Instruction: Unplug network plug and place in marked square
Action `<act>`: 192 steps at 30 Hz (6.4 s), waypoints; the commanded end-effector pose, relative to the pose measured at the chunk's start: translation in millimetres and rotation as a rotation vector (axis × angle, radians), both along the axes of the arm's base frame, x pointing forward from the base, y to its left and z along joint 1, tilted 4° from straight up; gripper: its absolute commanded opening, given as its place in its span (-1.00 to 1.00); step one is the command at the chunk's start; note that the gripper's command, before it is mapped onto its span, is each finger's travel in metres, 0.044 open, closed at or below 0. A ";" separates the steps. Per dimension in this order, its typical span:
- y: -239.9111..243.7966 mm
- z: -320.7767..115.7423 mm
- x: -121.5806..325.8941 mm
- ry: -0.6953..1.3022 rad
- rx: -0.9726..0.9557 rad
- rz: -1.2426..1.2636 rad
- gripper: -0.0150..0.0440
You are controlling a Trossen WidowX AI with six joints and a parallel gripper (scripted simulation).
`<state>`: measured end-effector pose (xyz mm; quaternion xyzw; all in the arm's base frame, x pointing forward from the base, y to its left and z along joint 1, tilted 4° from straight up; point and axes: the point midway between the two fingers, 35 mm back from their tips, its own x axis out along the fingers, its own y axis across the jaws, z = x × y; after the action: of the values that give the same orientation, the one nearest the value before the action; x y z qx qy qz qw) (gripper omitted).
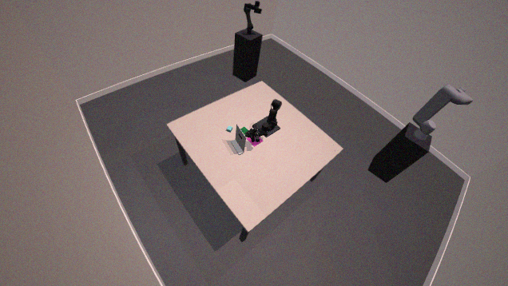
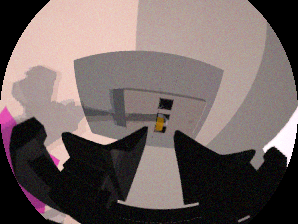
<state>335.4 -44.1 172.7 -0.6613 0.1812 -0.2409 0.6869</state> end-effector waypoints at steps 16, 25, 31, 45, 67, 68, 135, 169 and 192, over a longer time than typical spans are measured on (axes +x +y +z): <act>-8.2 1.8 21.0 -0.003 -0.001 0.005 -0.19; -8.2 1.8 21.0 -0.003 -0.001 0.005 -0.39; -8.2 1.8 21.0 -0.003 -0.001 0.005 -0.49; -6.3 1.0 14.1 -0.002 -0.001 0.005 -0.49; -0.3 -0.7 -0.1 -0.001 -0.001 0.005 -0.49; 0.1 -0.8 -0.8 -0.001 -0.001 0.005 -0.49; 20.7 -2.9 -36.8 -0.002 0.006 0.008 -0.49; 21.6 45.6 -58.1 0.003 0.003 0.006 -0.49; 17.8 33.4 -47.8 0.218 -0.067 0.128 -0.49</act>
<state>284.7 -25.5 210.7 -0.7076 0.1990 -0.1557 0.6598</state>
